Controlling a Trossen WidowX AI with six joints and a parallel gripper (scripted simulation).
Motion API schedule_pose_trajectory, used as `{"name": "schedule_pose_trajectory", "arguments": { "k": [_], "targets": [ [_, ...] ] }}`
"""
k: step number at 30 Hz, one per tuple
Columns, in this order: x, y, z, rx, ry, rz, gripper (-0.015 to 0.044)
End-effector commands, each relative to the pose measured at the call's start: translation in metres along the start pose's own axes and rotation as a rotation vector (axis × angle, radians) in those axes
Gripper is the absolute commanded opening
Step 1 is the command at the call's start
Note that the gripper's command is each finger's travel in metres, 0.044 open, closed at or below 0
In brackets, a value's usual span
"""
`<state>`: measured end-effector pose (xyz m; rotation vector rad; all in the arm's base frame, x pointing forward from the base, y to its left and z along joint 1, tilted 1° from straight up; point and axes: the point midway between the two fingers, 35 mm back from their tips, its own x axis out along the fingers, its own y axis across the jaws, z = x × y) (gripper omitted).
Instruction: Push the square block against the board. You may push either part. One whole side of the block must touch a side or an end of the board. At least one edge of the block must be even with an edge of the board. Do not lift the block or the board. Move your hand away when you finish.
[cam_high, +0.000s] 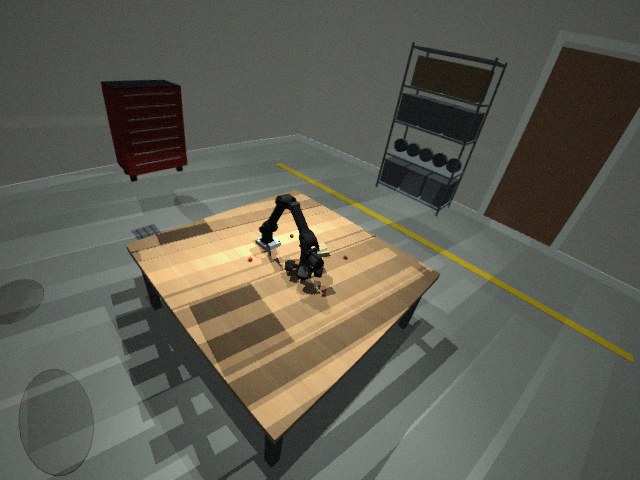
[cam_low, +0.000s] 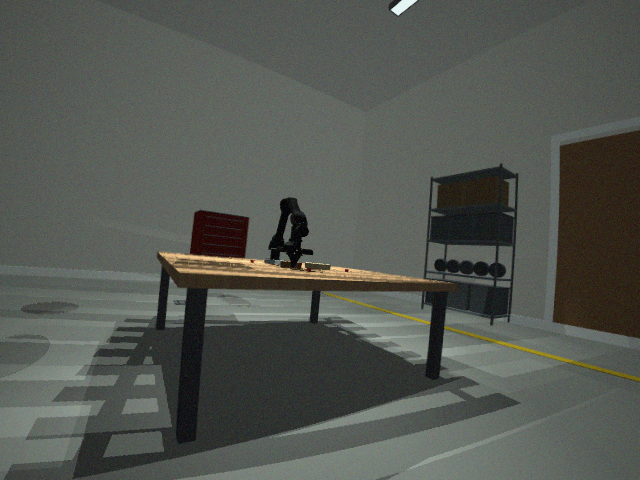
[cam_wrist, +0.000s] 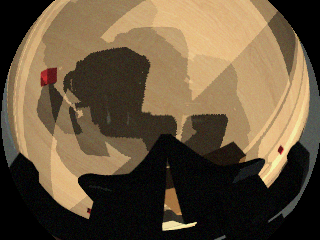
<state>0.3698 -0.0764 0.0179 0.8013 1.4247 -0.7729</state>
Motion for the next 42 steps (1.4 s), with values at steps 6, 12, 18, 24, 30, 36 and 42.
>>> {"name": "schedule_pose_trajectory", "arguments": {
  "k": [6, 12, 18, 24, 30, 36, 42],
  "targets": [
    [-0.001, 0.001, 0.017, -0.004, -0.005, 0.006, 0.0],
    [-0.043, 0.0, 0.013, -0.003, -0.004, 0.005, 0.0],
    [-0.056, 0.0, 0.013, -0.004, -0.004, 0.006, 0.0],
    [-0.057, -0.006, 0.012, -0.089, -0.005, 0.005, 0.0],
    [-0.058, -0.019, 0.011, -0.295, -0.005, 0.004, 0.0],
    [-0.059, -0.032, 0.009, -0.501, -0.005, 0.003, 0.0],
    [-0.059, -0.045, 0.007, -0.707, -0.005, 0.001, 0.0]
  ]
}}
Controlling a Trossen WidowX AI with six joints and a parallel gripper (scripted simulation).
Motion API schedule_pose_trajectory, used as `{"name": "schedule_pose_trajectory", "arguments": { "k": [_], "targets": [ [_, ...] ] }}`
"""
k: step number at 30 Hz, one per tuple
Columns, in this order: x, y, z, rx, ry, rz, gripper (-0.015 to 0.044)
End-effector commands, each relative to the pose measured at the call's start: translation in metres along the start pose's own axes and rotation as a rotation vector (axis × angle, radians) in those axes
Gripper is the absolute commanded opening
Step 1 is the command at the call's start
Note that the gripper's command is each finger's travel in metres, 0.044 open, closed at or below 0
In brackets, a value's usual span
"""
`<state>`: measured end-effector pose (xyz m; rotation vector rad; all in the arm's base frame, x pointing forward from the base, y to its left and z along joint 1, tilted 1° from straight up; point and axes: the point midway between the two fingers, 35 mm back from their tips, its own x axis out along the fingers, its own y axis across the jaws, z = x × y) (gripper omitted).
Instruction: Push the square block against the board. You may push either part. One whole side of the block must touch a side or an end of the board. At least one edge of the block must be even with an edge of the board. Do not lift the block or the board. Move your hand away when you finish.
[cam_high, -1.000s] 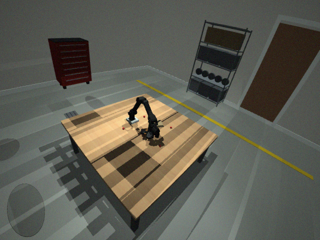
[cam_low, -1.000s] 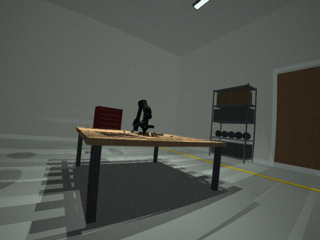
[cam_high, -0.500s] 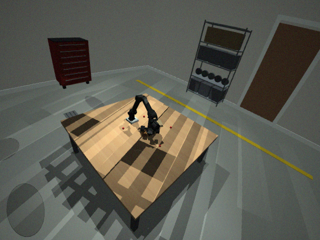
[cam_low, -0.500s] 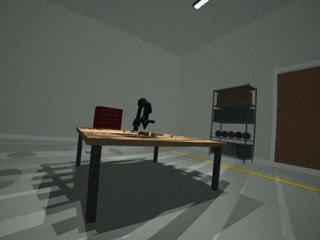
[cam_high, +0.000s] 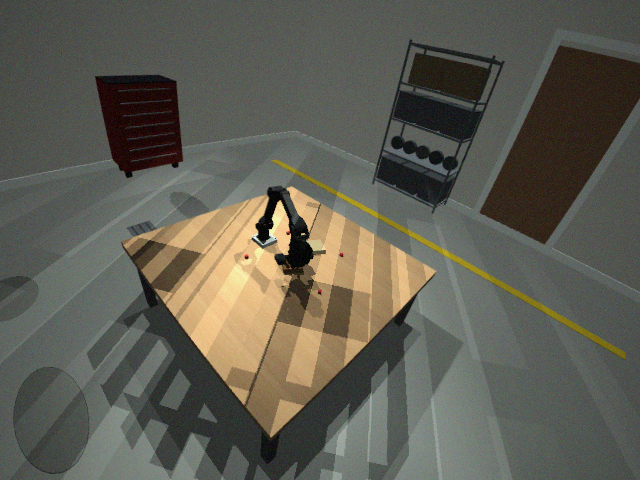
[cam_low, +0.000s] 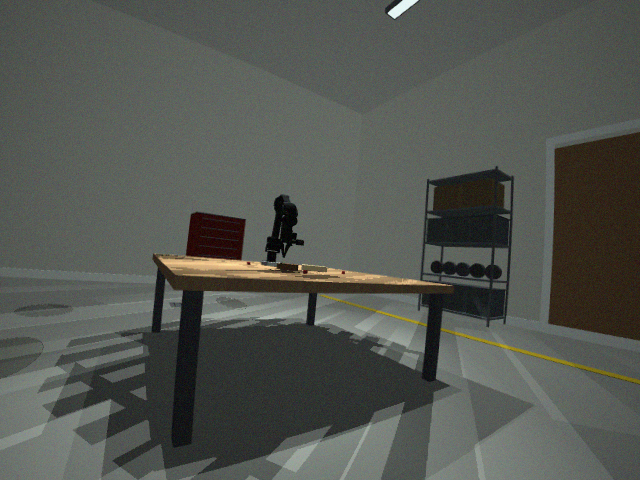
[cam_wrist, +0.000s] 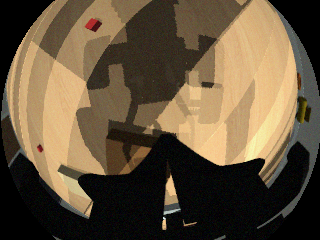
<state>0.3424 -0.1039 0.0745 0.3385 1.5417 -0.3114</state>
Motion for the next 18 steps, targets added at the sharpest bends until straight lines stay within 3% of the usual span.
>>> {"name": "schedule_pose_trajectory", "arguments": {
  "k": [1, 18],
  "targets": [
    [-0.002, -0.007, -0.007, -0.146, -0.005, -0.001, 0.0],
    [-0.001, -0.031, -0.035, -0.73, -0.002, -0.003, 0.0]
  ]
}}
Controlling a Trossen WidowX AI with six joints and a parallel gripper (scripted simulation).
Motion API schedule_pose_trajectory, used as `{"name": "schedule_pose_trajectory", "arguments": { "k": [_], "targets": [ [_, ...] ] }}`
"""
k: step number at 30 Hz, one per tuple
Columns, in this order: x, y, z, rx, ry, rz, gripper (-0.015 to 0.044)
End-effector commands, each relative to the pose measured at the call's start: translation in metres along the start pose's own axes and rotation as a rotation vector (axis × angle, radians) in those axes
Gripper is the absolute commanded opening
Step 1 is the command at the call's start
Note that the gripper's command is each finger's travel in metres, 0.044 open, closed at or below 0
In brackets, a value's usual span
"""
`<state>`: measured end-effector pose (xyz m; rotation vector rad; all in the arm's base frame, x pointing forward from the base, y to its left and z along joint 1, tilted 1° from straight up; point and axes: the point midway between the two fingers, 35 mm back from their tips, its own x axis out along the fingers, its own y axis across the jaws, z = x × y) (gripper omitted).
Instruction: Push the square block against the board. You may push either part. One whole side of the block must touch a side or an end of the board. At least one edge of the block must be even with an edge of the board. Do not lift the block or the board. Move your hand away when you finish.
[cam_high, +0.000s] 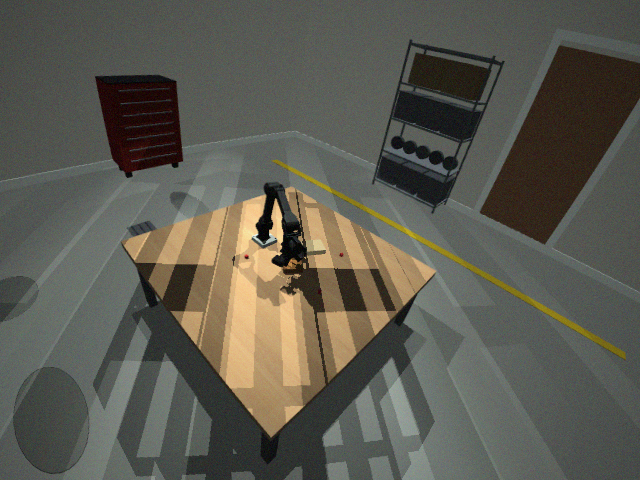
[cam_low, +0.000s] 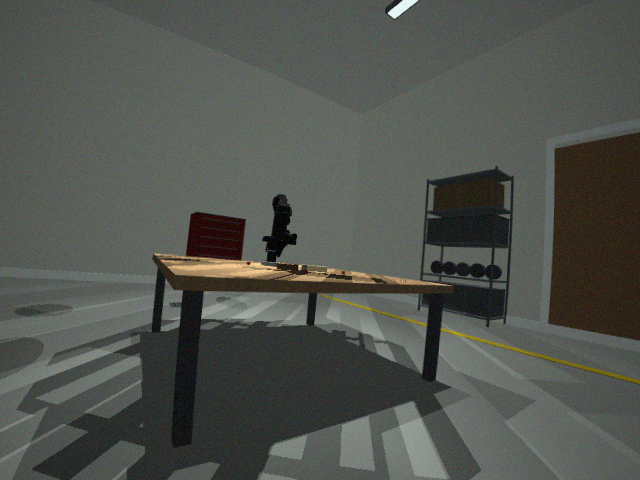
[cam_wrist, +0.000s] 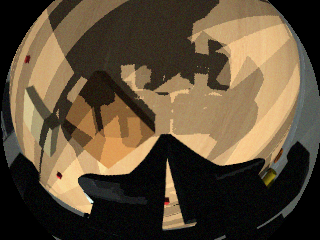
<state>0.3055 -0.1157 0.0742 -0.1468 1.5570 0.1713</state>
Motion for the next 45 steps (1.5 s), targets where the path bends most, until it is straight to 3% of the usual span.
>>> {"name": "schedule_pose_trajectory", "arguments": {
  "k": [1, 18, 25, 30, 45],
  "targets": [
    [-0.001, -0.001, -0.01, -0.147, -0.002, -0.004, 0.0],
    [0.003, 0.001, -0.045, -0.707, 0.002, -0.004, 0.0],
    [0.006, 0.001, -0.045, -0.713, 0.002, -0.004, 0.0],
    [0.058, 0.001, -0.046, -0.713, 0.002, -0.003, 0.0],
    [0.058, 0.005, -0.039, -0.713, 0.001, -0.003, 0.0]
  ]
}}
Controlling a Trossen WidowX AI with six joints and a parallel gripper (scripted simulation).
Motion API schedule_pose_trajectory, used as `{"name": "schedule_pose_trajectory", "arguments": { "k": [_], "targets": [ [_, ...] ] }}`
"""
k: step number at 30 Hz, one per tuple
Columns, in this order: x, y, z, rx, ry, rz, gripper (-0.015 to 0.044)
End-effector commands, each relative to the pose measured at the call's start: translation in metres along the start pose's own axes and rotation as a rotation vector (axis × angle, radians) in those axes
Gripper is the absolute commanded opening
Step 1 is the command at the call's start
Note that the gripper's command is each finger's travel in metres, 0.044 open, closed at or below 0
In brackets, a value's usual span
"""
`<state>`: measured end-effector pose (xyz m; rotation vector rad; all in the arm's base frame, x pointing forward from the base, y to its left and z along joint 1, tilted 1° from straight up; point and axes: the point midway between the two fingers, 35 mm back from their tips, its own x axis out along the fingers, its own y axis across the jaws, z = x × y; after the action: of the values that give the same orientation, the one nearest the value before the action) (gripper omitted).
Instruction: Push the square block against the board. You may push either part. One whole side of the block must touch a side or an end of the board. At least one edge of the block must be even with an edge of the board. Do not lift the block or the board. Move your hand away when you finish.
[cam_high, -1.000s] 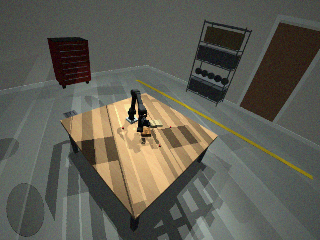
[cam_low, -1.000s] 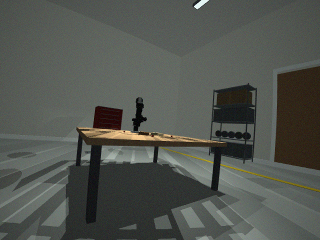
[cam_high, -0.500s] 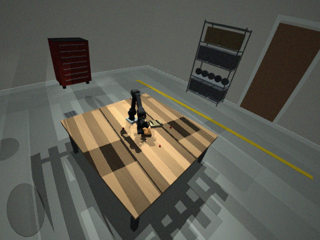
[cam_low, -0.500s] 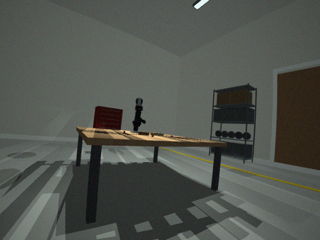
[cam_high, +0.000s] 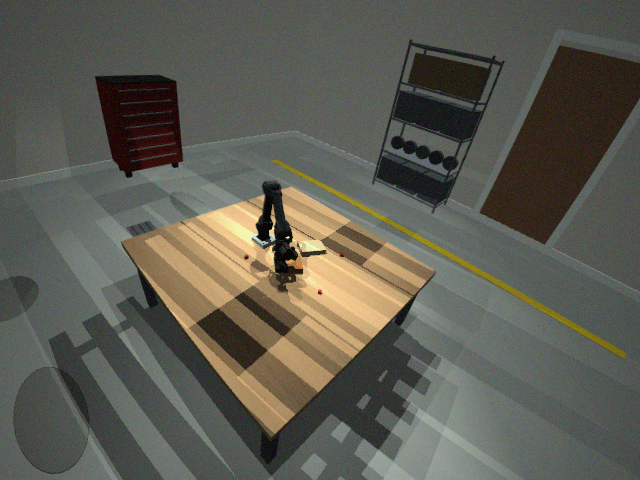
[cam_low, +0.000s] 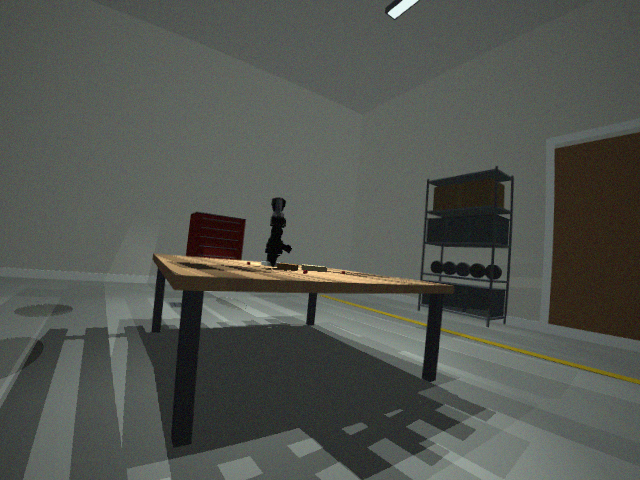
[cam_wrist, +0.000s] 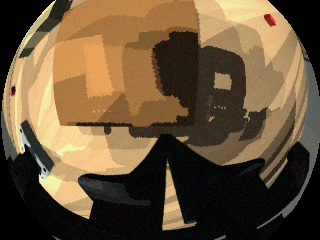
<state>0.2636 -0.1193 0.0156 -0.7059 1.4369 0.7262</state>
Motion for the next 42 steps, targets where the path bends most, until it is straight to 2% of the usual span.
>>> {"name": "schedule_pose_trajectory", "arguments": {
  "k": [1, 42],
  "targets": [
    [0.0, -0.001, 0.004, 0.004, 0.002, -0.004, 0.0],
    [0.0, -0.003, 0.041, 0.004, -0.001, -0.004, 0.0]
  ]
}}
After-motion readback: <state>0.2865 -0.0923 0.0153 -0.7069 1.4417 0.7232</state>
